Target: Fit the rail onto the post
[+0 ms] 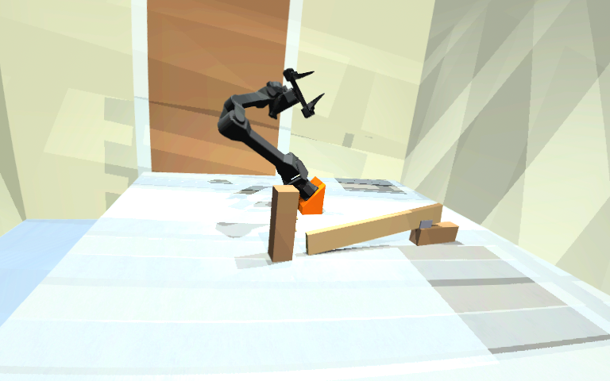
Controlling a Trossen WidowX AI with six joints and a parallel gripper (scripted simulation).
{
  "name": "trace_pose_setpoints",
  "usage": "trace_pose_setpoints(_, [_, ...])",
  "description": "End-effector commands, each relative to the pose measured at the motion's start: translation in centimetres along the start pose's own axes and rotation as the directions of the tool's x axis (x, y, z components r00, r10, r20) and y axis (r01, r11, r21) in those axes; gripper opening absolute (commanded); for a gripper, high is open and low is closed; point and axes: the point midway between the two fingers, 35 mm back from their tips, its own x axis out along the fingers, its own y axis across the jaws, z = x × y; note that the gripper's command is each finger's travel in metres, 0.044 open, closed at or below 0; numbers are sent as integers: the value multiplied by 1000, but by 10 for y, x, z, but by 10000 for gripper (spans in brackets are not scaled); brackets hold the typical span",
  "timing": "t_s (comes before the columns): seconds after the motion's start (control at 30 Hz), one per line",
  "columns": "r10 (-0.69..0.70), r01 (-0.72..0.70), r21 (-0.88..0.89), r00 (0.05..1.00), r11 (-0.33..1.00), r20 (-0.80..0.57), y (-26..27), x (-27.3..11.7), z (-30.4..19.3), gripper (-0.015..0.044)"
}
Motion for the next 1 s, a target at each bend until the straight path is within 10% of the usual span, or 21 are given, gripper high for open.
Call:
trace_pose_setpoints(0.0, [-3, 3, -8, 1000, 1000, 2, 0, 1, 0, 426])
trace_pose_setpoints(0.33, [-263, 321, -562, 947, 762, 184, -46, 77, 26, 440])
trace_pose_setpoints(0.57, [-485, 548, -813, 775, 196, 405, -93, 139, 88, 440])
trace_pose_setpoints(0.97, [-771, 347, -819, 304, -457, 560, -185, 172, 217, 440])
